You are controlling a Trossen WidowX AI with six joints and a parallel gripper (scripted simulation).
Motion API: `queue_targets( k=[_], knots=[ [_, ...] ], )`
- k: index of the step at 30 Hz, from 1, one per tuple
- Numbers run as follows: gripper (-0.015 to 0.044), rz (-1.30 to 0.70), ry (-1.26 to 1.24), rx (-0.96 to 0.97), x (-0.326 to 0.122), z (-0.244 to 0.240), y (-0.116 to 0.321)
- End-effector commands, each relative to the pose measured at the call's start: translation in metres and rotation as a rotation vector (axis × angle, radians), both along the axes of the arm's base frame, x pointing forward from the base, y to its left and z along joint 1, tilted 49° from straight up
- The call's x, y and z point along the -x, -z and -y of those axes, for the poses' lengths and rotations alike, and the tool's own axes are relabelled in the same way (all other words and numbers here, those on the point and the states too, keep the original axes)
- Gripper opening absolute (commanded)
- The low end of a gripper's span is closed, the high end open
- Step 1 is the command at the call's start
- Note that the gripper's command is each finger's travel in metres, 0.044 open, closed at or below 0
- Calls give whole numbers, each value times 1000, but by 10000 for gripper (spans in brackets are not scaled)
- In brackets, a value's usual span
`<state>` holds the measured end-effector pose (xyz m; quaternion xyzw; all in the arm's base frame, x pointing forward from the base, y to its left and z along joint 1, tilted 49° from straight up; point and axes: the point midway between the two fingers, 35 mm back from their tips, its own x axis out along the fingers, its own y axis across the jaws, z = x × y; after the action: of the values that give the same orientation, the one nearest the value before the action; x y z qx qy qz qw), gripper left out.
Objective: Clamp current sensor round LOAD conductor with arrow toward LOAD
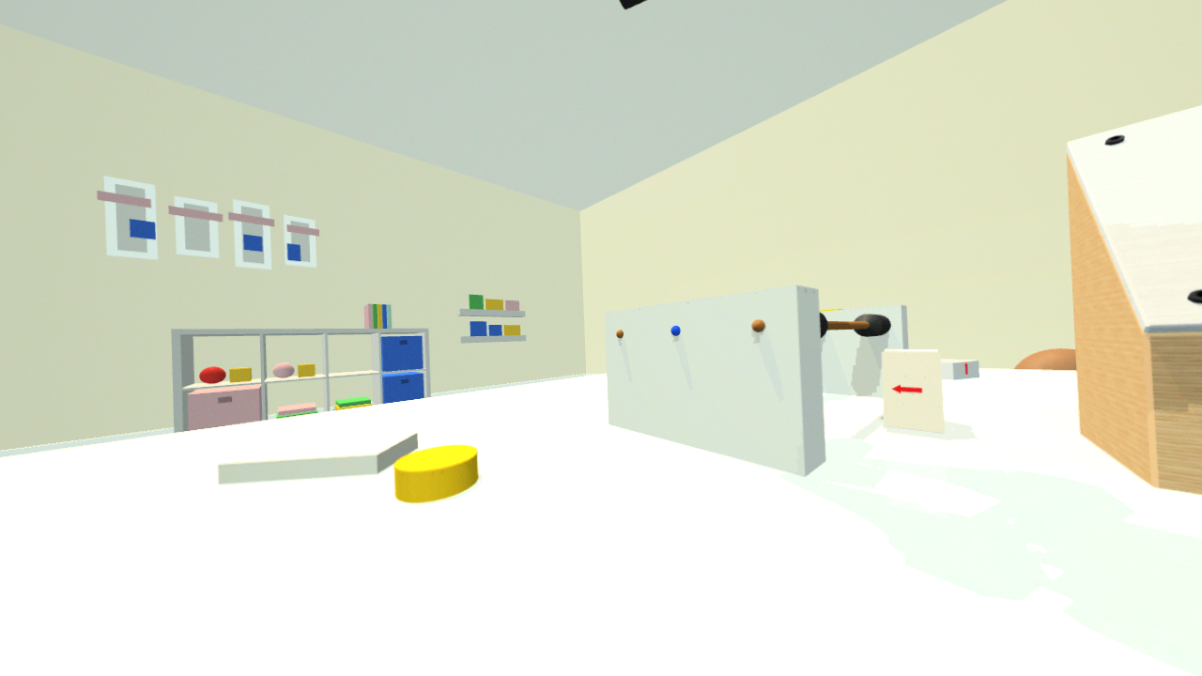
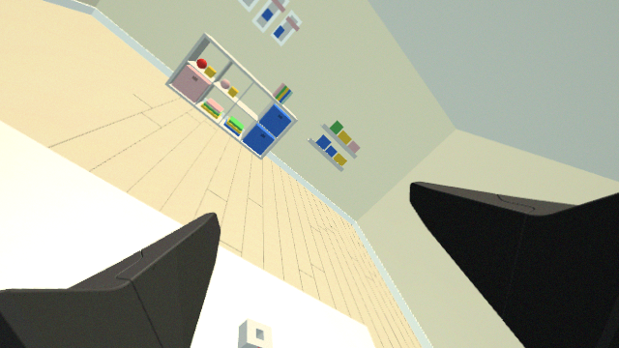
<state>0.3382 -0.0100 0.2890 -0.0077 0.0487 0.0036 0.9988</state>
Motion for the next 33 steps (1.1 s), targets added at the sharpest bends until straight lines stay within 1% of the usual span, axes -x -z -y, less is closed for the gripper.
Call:
queue_targets(
  k=[1,5,10,16,22,25,33],
  knots=[
    [440,-218,-13,3,-24,15,58],
    [440,-447,-30,-60,-38,37,121],
    [440,-708,-50,-208,-37,62,198],
    [440,-971,-62,-478,-13,87,282],
    [440,-1161,-84,-812,23,95,350],
    [440,-1211,-92,-957,39,95,372],
    [440,-1214,-93,-968,40,95,373]
  ],
)
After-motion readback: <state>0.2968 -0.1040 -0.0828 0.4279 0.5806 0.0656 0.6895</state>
